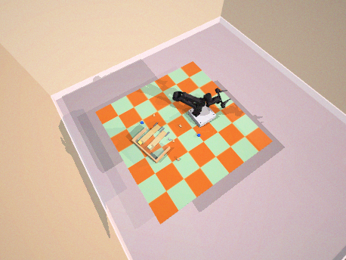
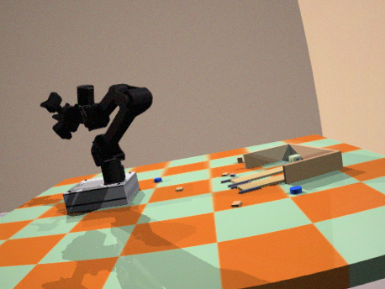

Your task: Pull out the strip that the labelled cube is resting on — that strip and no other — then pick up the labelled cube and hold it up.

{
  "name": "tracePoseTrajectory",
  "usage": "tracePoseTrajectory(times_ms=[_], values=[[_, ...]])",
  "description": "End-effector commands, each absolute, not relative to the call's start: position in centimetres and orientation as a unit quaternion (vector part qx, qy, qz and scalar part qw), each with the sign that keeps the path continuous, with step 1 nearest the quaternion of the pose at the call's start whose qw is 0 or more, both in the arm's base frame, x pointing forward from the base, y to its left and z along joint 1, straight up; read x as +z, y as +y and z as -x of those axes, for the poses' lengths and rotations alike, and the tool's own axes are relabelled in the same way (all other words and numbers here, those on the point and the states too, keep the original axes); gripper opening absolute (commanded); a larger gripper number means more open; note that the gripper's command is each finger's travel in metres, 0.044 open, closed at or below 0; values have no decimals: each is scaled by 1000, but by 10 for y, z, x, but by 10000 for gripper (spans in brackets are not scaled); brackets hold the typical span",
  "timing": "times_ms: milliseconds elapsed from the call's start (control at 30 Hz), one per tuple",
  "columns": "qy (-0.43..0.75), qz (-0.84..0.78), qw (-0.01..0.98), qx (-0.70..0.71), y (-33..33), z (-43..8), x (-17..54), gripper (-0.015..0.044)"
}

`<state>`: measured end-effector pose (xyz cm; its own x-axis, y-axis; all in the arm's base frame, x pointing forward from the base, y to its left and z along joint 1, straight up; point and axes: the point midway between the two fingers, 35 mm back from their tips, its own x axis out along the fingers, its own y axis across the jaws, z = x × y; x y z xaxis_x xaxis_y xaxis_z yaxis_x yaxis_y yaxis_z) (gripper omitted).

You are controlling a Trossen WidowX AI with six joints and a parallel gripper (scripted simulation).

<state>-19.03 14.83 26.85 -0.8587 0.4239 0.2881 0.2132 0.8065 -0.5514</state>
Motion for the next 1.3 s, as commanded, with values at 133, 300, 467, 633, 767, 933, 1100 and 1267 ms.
tracePoseTrajectory(times_ms=[133, 300, 467, 633, 767, 933, 1100, 1267], values=[[-874, 255, 232, 344, 190, 164, 263, 400], [-763, 358, 303, 445, 241, 111, 254, 400], [-623, 434, 402, 512, 273, 42, 245, 400], [-462, 475, 519, 540, 284, -35, 234, 400], [-326, 479, 617, 532, 276, -99, 225, 400], [-158, 446, 736, 484, 245, -173, 213, 400], [-2, 375, 839, 393, 193, -237, 201, 400], [130, 269, 916, 268, 124, -284, 189, 400]])
